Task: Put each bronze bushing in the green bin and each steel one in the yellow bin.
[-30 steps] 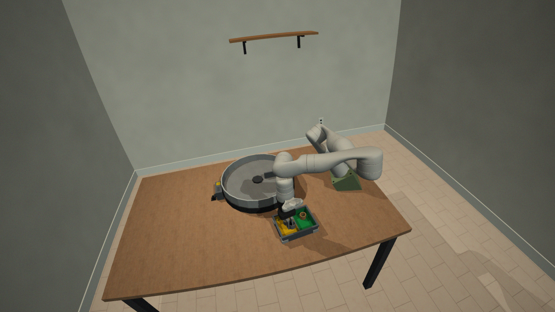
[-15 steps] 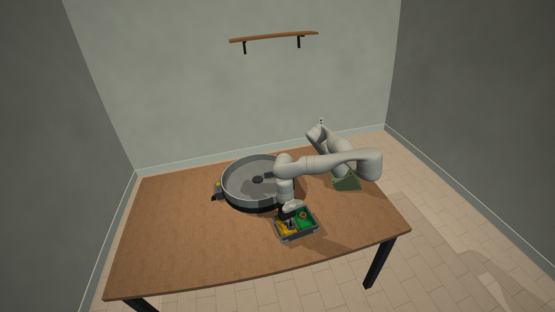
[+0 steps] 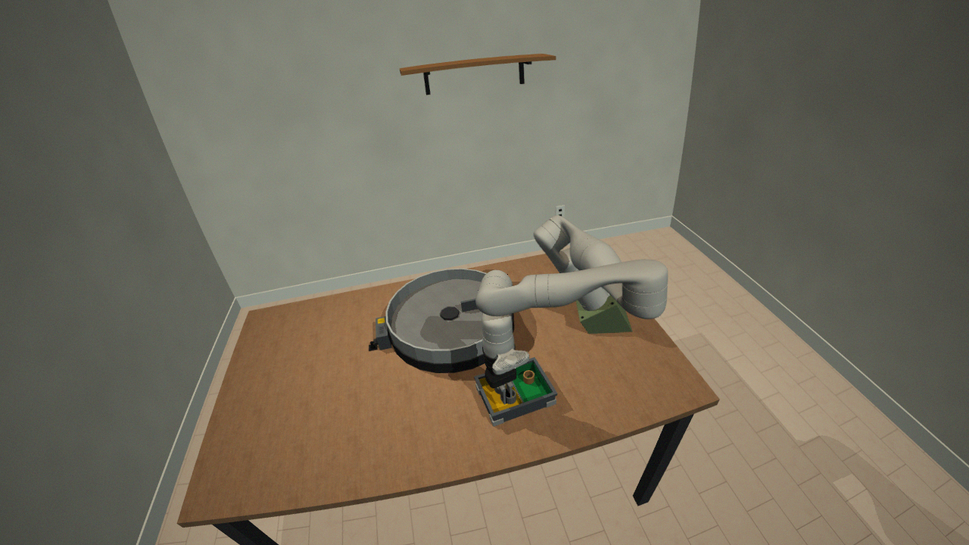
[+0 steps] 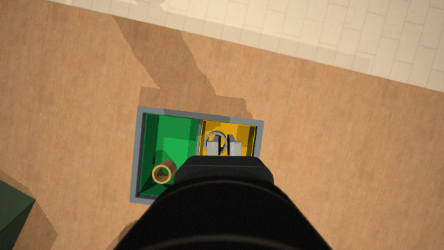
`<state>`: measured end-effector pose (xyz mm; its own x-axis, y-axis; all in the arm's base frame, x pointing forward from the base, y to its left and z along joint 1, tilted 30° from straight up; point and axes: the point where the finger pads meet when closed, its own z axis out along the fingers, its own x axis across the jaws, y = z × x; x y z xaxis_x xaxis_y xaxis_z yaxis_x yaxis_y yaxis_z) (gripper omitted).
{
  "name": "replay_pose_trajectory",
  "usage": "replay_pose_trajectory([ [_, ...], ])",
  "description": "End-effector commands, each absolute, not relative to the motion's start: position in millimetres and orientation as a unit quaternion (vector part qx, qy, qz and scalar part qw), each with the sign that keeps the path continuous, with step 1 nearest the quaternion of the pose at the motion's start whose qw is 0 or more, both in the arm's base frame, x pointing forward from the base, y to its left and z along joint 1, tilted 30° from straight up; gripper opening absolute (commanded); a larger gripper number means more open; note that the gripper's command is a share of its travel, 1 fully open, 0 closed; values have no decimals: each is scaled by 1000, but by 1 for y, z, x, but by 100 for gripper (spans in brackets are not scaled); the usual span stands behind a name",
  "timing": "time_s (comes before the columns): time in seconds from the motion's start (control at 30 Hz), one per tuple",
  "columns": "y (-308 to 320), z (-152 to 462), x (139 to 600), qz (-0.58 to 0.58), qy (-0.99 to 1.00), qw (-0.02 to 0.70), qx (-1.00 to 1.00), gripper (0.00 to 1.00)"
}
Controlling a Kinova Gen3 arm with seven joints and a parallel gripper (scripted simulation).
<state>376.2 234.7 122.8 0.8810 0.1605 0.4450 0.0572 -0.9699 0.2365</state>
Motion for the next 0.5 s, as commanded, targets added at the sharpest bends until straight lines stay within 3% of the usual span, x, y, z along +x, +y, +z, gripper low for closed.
replay_pose_trajectory([
  [0.0,234,121,377,237,56,109,964,0],
  [0.47,232,114,381,237,56,109,964,0],
])
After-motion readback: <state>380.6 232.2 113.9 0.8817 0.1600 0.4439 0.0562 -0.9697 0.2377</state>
